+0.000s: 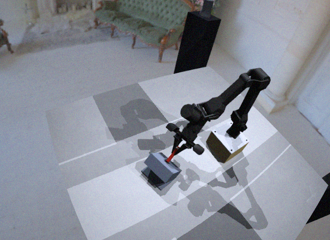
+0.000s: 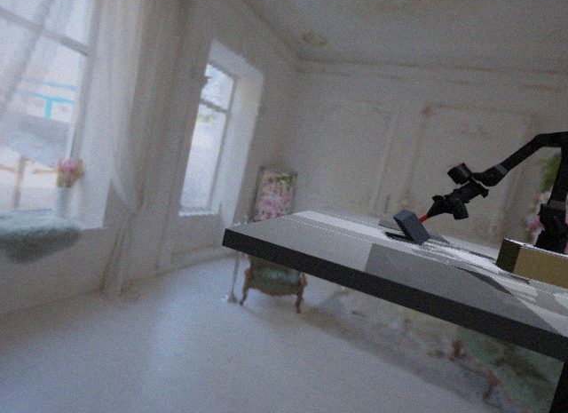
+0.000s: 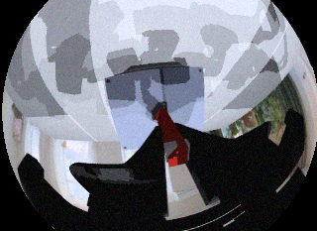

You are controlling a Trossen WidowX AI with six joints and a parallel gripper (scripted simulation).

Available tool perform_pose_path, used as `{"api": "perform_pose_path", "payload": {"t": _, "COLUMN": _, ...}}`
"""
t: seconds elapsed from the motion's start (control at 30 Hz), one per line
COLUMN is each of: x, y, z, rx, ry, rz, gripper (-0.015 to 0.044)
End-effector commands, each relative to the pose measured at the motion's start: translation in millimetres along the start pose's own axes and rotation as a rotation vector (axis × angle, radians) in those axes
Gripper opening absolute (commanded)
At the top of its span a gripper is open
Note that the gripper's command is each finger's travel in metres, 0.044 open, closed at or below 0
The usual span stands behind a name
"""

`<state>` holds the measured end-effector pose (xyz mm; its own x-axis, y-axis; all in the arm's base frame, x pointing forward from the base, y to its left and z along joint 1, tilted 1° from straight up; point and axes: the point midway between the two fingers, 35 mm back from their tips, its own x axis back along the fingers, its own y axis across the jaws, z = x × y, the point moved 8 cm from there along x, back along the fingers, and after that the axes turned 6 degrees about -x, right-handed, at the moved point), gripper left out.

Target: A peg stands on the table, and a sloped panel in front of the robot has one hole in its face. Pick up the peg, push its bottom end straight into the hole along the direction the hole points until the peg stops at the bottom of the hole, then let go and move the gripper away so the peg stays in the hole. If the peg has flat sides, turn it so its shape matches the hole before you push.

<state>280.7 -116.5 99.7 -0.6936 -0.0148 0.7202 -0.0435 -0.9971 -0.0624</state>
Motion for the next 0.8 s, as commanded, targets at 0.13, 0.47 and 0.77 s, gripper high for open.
{"api": "perform_pose_path", "payload": {"t": 0.13, "x": -3.8, "y": 0.6, "z": -0.5, "rx": -0.002, "ry": -0.003, "rz": 0.0, "gripper": 0.0}}
{"api": "perform_pose_path", "payload": {"t": 0.47, "x": -6.0, "y": 0.9, "z": -0.8, "rx": -0.002, "ry": -0.003, "rz": 0.0, "gripper": 0.0}}
{"api": "perform_pose_path", "payload": {"t": 0.77, "x": -8.1, "y": 1.2, "z": -0.9, "rx": -0.002, "ry": -0.003, "rz": 0.0, "gripper": 0.0}}
